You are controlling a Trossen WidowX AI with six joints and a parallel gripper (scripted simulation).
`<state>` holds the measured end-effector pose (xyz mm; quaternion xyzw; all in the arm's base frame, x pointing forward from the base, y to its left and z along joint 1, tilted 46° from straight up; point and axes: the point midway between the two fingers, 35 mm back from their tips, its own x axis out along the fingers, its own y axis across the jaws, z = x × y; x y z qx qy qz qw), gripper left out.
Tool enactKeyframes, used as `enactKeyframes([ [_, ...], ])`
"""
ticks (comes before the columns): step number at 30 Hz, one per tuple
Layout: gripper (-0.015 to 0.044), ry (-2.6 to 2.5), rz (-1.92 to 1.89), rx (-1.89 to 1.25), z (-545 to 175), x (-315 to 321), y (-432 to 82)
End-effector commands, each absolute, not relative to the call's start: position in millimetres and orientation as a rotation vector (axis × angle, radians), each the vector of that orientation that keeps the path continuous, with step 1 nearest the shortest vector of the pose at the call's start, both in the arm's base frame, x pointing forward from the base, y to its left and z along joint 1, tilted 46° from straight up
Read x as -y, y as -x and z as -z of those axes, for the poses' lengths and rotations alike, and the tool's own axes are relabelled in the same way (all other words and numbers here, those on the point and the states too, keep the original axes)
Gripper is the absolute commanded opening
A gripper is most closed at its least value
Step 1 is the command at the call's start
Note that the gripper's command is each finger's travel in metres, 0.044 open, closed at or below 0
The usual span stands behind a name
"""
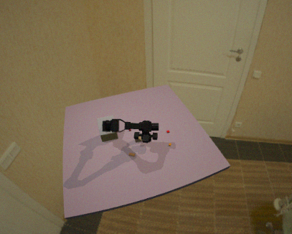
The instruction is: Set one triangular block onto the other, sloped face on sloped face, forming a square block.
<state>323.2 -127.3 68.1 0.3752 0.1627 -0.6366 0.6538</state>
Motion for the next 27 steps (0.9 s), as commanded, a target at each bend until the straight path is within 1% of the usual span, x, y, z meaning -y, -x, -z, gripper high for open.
enactKeyframes([
  [1,0.0,-0.84,1.447,-0.387,-61.7,125.8,-321.9],
  [27,0.0,-0.844,1.447,-0.389,-18.3,73.4,-342.4],
])
